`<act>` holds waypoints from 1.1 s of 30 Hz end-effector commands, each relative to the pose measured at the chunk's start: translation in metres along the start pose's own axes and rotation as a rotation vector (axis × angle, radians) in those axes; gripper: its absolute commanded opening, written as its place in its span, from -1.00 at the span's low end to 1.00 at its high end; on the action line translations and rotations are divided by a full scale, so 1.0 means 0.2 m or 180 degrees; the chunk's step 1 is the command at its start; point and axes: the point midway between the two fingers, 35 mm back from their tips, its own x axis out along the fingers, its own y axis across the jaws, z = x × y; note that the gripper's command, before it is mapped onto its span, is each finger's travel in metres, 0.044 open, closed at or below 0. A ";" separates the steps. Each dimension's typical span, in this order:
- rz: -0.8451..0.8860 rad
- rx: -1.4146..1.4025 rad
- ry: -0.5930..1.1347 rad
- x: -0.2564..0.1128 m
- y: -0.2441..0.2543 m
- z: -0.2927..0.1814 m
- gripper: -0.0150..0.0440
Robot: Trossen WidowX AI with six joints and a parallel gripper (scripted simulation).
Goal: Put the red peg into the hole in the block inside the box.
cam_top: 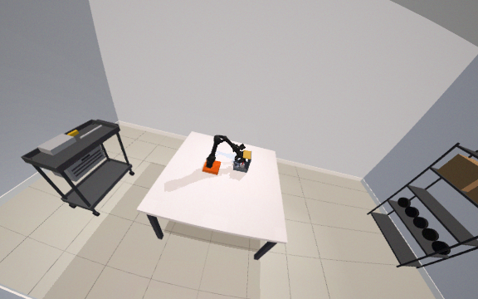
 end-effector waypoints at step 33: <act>0.0004 -0.0024 -0.0028 0.10 0.01 0.11 -0.49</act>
